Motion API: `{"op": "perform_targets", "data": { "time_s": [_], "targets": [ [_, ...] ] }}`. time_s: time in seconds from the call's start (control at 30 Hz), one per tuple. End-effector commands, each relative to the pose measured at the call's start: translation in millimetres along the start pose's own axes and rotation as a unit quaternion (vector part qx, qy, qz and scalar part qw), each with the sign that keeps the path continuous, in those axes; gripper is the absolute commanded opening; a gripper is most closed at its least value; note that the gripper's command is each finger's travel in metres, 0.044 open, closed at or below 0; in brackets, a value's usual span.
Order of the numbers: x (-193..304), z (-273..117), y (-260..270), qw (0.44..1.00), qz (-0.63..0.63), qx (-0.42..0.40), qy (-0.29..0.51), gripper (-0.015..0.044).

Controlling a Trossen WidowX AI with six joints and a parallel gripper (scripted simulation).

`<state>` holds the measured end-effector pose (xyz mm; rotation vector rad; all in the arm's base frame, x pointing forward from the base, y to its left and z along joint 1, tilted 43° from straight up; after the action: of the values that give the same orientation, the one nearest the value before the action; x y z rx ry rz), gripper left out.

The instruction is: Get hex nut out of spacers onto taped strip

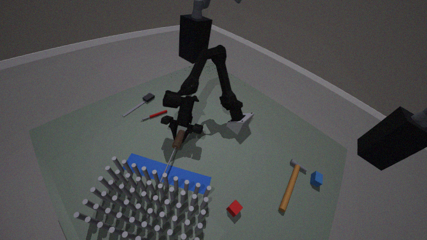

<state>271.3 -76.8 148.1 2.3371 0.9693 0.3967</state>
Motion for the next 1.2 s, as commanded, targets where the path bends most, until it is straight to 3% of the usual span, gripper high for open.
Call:
{"op": "perform_targets", "data": {
  "time_s": [0.0, 1.17],
  "targets": [
    [4, 2, 1, 1.000, 0.003, -0.001, 0.001, 0.0000],
    [21, 14, 4, 1.000, 0.003, -0.001, 0.002, 0.0000]
  ]
}}
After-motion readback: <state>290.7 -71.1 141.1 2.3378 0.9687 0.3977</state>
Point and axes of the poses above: the point midway between the two fingers, 35 mm back from their tips, its own z axis out along the fingers, its own y axis across the jaws, x = y × z, the point moved 8 cm from there along -z, back along the fingers, and after that the axes turned 8 degrees about -z, right-handed, at the moved point
